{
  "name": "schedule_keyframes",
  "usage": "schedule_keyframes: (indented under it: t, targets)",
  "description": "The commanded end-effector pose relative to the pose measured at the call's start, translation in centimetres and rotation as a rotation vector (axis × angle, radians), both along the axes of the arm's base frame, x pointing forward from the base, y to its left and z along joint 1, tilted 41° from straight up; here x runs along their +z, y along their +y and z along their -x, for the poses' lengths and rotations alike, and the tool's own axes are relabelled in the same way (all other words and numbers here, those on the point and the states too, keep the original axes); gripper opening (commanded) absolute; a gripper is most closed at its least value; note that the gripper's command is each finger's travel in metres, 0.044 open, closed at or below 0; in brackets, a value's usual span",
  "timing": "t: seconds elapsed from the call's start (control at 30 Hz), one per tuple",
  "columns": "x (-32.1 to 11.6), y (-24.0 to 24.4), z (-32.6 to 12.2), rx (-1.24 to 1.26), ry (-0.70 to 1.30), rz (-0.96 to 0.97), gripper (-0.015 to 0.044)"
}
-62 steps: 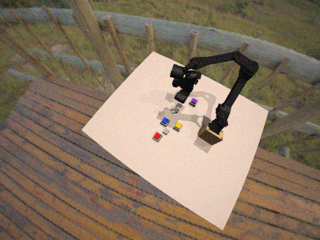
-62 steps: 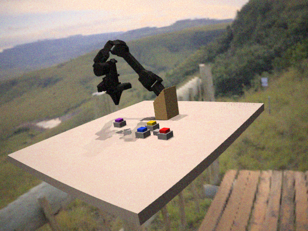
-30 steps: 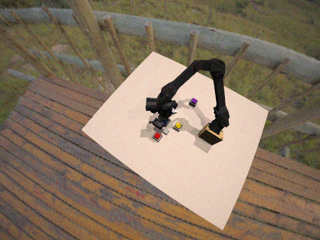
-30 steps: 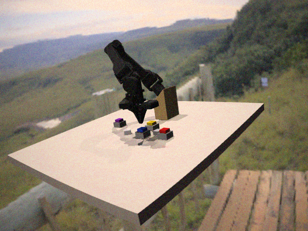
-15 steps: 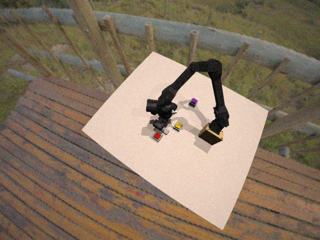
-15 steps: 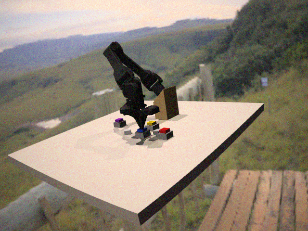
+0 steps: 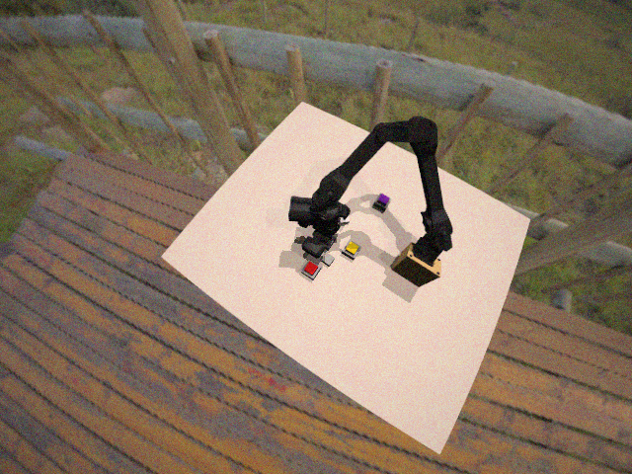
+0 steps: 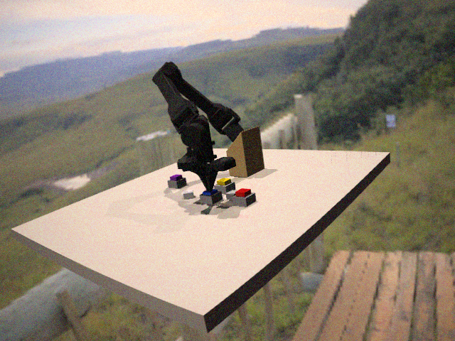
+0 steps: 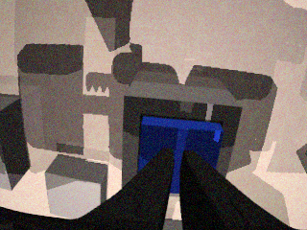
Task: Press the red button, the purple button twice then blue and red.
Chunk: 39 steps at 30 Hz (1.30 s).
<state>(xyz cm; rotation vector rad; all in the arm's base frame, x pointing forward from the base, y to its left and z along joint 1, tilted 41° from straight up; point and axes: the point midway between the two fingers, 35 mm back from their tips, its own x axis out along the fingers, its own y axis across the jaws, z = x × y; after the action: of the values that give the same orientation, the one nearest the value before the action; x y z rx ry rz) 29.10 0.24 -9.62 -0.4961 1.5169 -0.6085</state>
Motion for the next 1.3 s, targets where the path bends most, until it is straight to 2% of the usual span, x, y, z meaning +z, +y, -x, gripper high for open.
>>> schedule_keyframes:
  t: [0.0,0.17,0.3,0.47,0.6,0.73,0.8,1.03,1.27]
  targets:
    - [0.0,-0.1,0.1,0.004,0.007,0.005,0.002]
    - [0.0,-0.1,0.1,0.004,0.007,0.005,0.002]
    - [2.2,1.9,0.0,0.004,0.006,0.003,0.002]
    - [2.7,2.2,-0.1,0.004,0.007,0.003,0.002]
    - [6.8,5.9,-0.3,0.004,0.007,0.001,0.002]
    - [7.1,6.1,-0.3,0.004,0.007,0.001,0.002]
    - [6.5,6.9,-0.4,0.005,0.007,-0.001,0.002]
    - [0.0,14.7,0.5,0.005,0.006,-0.007,0.002]
    - [-0.1,14.9,0.6,0.004,0.006,-0.007,0.002]
